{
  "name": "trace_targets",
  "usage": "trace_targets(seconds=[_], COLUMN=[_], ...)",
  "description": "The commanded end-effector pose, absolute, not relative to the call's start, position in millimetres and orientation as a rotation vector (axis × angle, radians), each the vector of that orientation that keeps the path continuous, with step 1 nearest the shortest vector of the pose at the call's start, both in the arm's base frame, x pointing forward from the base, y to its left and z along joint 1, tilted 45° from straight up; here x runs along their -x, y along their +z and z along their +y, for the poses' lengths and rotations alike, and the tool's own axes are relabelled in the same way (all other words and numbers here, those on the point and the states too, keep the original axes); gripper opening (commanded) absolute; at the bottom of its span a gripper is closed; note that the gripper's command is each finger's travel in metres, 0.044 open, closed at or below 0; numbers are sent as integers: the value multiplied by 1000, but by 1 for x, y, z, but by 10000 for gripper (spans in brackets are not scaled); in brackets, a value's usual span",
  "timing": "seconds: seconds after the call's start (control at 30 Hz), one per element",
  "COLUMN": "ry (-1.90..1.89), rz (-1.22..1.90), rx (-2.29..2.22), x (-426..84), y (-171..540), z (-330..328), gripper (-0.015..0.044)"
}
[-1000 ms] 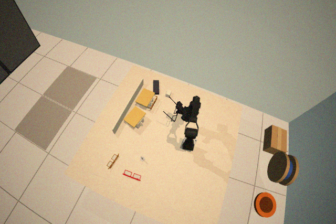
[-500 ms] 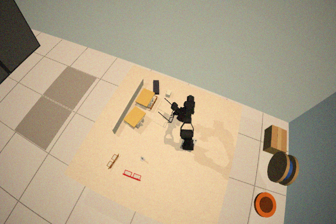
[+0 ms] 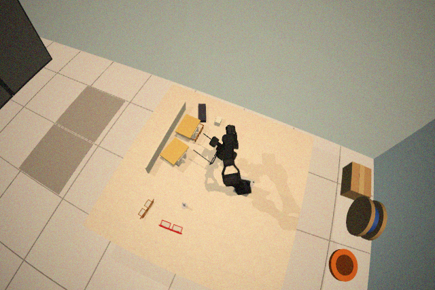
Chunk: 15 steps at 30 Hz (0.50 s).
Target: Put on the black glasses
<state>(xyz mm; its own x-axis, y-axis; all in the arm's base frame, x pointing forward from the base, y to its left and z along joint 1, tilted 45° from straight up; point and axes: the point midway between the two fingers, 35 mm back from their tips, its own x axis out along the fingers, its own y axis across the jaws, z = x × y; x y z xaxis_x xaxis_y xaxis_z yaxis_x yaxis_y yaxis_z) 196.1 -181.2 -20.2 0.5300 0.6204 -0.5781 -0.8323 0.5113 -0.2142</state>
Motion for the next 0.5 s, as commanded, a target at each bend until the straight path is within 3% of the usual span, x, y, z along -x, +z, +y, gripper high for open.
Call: trace_targets(seconds=[0.0, 0.47], ry=[964, 1115], rz=[506, 652], rx=[481, 406], x=[-207, -237], y=[-14, 3], z=[-169, -120], gripper=[0, 0])
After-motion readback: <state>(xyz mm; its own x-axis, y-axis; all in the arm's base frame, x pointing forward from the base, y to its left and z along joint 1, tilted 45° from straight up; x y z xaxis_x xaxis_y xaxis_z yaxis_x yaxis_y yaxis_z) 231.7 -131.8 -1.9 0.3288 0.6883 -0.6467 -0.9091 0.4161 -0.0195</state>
